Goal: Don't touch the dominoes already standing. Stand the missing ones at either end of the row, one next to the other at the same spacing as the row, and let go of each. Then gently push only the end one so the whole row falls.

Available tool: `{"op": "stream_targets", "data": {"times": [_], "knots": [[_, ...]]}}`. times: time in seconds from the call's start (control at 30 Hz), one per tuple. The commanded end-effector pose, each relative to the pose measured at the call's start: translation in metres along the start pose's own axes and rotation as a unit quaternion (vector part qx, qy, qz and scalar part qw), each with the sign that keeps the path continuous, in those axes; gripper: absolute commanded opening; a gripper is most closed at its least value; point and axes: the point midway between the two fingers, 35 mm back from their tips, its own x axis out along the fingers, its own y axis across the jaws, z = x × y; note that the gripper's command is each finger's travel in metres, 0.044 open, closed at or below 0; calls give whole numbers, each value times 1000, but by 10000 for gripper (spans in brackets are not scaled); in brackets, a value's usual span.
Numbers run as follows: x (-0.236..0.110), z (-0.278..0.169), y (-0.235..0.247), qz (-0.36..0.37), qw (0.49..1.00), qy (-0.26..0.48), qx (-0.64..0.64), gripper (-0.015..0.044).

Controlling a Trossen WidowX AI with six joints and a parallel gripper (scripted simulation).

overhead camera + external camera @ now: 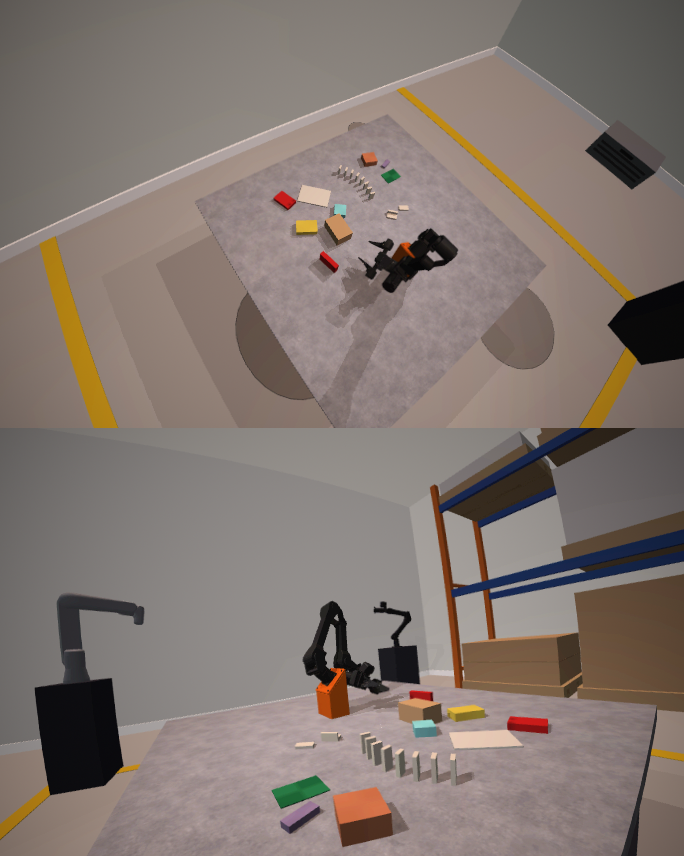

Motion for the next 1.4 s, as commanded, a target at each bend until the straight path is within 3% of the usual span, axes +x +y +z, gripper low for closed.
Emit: {"op": "stream_targets", "data": {"times": [0.0,0.07,0.27,0.57,0.83,1.03,1.2,1.37], "knots": [[0,0,1,0,1000,4,-1,426],[2,-1,7,4,999,37,-3,440],[20,15,11,-25,973,168,159,440],[70,32,-25,-107,855,325,389,440],[115,20,-105,-209,703,387,559,440],[129,-13,-180,-298,561,411,654,440],[117,-56,-253,-382,421,407,715,440],[77,-102,-321,-465,275,379,751,440]]}}
